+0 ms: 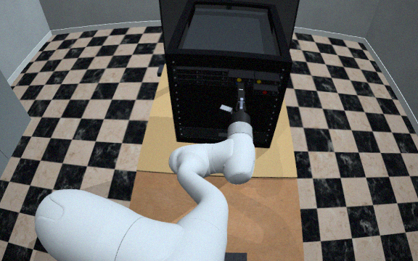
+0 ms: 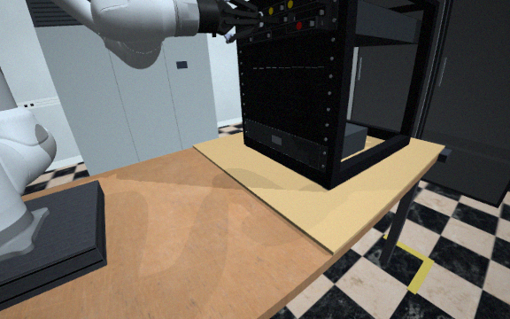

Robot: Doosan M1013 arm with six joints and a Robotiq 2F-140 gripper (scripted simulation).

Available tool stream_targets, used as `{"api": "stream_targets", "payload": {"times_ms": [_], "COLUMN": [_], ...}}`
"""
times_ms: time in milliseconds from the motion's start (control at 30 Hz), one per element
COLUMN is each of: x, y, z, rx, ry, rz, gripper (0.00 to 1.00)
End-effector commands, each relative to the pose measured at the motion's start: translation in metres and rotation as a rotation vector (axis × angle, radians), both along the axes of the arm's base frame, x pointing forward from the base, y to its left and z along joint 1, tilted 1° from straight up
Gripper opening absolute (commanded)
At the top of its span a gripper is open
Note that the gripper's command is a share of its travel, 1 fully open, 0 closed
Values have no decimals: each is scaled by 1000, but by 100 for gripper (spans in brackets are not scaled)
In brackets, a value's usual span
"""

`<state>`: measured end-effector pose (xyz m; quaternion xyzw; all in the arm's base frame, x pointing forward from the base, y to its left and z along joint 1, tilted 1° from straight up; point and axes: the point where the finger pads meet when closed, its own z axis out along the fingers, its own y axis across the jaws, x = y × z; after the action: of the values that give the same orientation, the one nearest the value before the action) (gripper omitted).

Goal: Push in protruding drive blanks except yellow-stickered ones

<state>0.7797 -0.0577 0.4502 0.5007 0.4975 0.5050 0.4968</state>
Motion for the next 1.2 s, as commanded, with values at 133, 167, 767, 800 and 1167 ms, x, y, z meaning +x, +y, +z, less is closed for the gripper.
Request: {"api": "stream_targets", "payload": {"times_ms": [133,167,767,800,1167], "x": [1,1,10,11,13], "y": [0,0,0,0,0], "z": [1,1,1,1,1], "rx": [0,0,0,0,0], "ry": [-1,-1,-1,-1,-1], "rz": [0,0,0,0,0], "gripper": [10,10,10,10,10]}}
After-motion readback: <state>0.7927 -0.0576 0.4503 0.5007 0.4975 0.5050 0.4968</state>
